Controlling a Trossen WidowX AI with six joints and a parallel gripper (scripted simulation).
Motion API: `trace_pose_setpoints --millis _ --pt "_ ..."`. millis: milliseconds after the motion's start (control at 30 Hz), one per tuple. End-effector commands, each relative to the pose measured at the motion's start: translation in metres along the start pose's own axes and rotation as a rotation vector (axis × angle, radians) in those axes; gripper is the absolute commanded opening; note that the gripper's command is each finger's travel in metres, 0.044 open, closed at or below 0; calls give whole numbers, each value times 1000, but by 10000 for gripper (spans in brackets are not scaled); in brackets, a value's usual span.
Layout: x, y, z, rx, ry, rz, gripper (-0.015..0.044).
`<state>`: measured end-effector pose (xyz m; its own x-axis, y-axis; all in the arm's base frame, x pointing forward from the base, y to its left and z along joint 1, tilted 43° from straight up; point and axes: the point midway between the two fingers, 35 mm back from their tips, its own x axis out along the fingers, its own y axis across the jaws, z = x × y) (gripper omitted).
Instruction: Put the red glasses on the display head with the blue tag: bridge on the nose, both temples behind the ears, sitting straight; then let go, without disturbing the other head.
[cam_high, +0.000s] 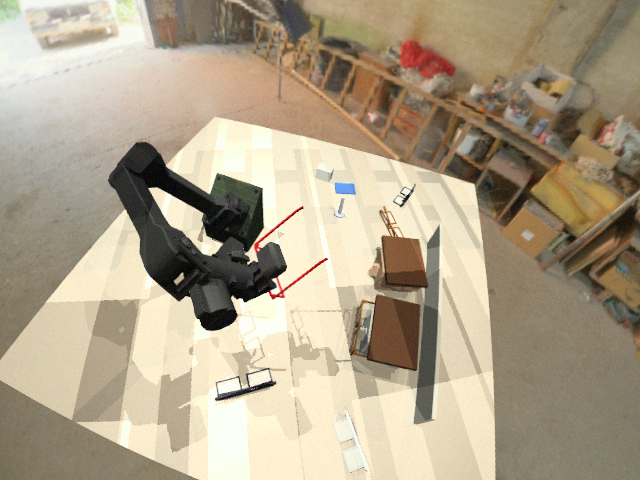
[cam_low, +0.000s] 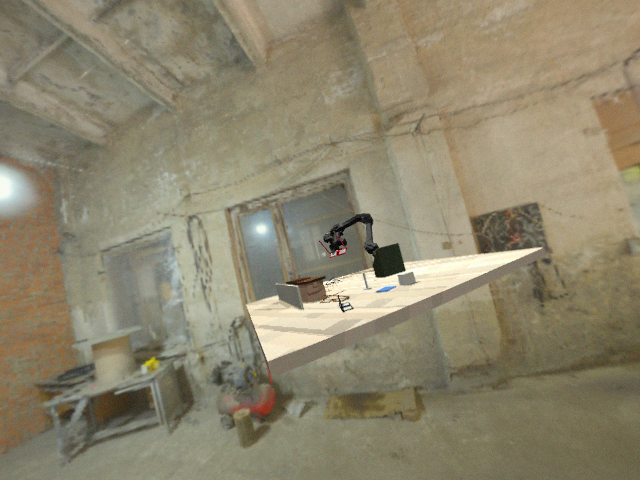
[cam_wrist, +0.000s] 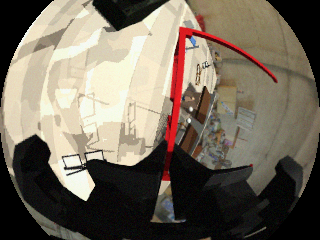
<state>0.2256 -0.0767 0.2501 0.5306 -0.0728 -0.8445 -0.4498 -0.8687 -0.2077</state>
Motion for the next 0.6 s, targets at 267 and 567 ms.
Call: trace_pose_setpoints --millis 267,567 --pt "44 -6 7 146 -121 127 0" --pt "85 -18 21 262 -181 300 0"
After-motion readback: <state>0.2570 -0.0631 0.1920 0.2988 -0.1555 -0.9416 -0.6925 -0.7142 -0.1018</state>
